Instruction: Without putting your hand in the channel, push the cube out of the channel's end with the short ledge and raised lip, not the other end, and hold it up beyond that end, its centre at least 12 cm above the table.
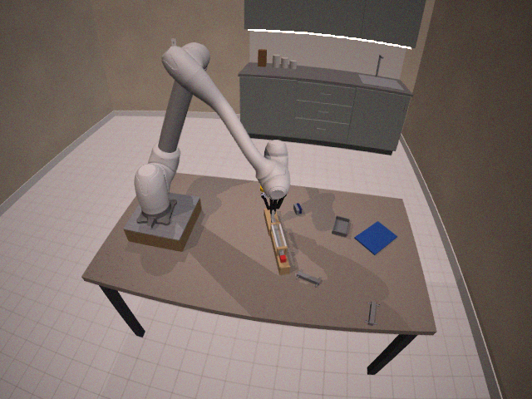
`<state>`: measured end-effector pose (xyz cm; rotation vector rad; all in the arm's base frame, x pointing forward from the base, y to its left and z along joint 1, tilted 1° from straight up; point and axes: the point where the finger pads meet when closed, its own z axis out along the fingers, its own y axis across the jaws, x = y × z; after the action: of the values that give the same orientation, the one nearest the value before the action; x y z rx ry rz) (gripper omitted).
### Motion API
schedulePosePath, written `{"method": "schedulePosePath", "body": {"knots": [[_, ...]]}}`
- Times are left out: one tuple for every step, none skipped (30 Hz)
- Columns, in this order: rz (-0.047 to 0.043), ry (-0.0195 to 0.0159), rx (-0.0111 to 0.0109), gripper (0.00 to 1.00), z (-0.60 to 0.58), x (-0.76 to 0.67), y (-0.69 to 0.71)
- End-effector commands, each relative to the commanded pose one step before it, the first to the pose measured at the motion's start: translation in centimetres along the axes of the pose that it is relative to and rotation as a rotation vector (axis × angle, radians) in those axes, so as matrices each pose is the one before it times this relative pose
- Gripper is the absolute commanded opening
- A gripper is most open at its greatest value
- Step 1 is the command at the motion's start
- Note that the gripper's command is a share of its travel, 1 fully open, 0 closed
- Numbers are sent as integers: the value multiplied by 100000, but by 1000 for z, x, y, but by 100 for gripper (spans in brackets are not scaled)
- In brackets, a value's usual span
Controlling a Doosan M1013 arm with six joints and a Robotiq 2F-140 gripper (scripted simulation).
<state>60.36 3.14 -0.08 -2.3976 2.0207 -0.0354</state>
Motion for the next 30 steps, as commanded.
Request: {"method": "schedulePosePath", "body": {"knots": [[2, -5, 14, 0, -11, 154, -2], [0, 0, 0, 0, 0, 100, 0], [0, 0, 0, 0, 0, 100, 0], [0, 0, 0, 0, 0, 100, 0], [0, 0, 0, 0, 0, 100, 0], [0, 0, 0, 0, 0, 100, 0], [0, 0, 0, 0, 0, 100, 0], [0, 0, 0, 0, -43, 0, 0], [0, 0, 0, 0, -251, 0, 0], [0, 0, 0, 0, -553, 0, 0], [0, 0, 0, 0, -853, 0, 0], [0, 0, 0, 0, -1080, 0, 0], [0, 0, 0, 0, -1182, 0, 0], [0, 0, 0, 0, -1135, 0, 0], [0, 0, 0, 0, -936, 0, 0], [0, 0, 0, 0, -628, 0, 0], [0, 0, 0, 0, 0, 0, 0], [0, 0, 0, 0, 0, 0, 0], [0, 0, 0, 0, -289, 0, 0], [0, 0, 0, 0, -49, 0, 0], [0, 0, 0, 0, 0, 0, 0], [0, 0, 0, 0, 0, 0, 0], [0, 0, 0, 0, 0, 0, 0], [0, 0, 0, 0, 0, 0, 0], [0, 0, 0, 0, 0, 0, 0], [0, 0, 0, 0, 0, 0, 0], [0, 0, 0, 0, 0, 0, 0], [0, 0, 0, 0, 0, 0, 0], [0, 0, 0, 0, 0, 0, 0], [0, 0, 0, 0, 0, 0, 0]]}}
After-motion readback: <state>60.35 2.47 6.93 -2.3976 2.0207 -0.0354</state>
